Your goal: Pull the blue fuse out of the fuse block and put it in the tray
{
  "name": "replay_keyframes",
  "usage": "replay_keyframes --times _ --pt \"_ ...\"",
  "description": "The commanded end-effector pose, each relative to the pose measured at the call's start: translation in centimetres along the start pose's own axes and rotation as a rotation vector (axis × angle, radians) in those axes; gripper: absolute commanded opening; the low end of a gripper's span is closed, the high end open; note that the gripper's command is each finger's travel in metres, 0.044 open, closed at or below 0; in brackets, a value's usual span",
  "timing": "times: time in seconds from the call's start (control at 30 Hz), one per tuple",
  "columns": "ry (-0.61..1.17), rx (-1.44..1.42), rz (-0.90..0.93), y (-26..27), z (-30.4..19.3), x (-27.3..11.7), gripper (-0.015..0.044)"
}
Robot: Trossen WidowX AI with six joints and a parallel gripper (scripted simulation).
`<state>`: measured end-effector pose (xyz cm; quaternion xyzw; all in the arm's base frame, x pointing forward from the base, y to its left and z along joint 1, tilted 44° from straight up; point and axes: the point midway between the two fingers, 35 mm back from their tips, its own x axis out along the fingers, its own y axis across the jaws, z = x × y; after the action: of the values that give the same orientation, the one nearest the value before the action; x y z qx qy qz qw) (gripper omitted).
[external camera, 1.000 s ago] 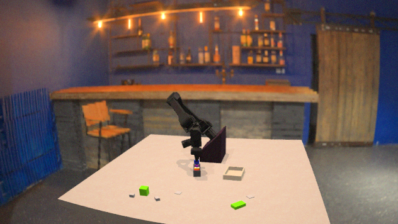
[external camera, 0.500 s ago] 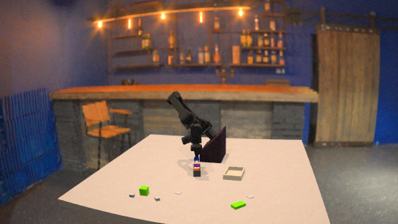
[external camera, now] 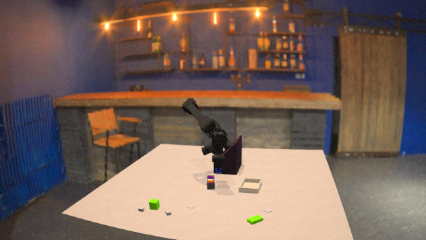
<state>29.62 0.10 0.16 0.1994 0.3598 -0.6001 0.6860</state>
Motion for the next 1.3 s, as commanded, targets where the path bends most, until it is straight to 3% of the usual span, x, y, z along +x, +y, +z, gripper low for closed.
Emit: replay_keyframes --times 0.0,0.93,1.27 --pt "0.006 0.001 0.004 1.0 -1.7 -0.2 0.0000" --pt "-0.001 0.006 -0.001 4.2 -16.6 0.4 0.0000" --pt "-0.002 0.007 -0.001 4.2 -17.0 1.3 0.0000"
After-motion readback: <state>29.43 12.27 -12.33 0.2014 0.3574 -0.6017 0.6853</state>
